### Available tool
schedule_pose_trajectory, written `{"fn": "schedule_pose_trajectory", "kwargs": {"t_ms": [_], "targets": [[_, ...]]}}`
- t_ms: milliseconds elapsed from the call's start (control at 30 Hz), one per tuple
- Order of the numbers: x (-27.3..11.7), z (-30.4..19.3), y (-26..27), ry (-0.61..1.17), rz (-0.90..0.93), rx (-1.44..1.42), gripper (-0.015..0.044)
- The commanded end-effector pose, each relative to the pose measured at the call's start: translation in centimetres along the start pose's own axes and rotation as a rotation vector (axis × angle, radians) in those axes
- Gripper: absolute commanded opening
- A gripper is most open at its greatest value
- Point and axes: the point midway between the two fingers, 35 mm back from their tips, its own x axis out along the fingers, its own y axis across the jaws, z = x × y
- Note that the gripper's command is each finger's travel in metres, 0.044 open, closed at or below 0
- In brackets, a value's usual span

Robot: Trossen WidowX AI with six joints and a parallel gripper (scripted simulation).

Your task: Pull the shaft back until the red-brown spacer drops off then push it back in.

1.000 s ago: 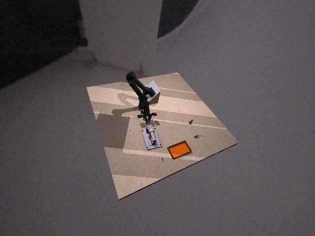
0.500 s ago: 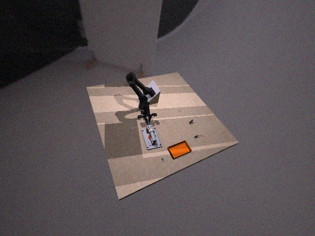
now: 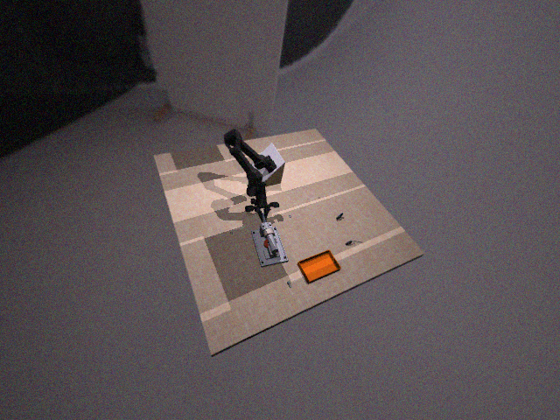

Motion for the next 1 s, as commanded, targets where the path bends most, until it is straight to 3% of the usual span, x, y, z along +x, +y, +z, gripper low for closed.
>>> {"fn": "schedule_pose_trajectory", "kwargs": {"t_ms": [0, 967], "targets": [[0.18, -0.37, 0.02, 0.006, -0.002, 0.003, 0.0], [0.86, -1.08, 0.03, 0.007, -0.002, 0.003, 0.0]]}}
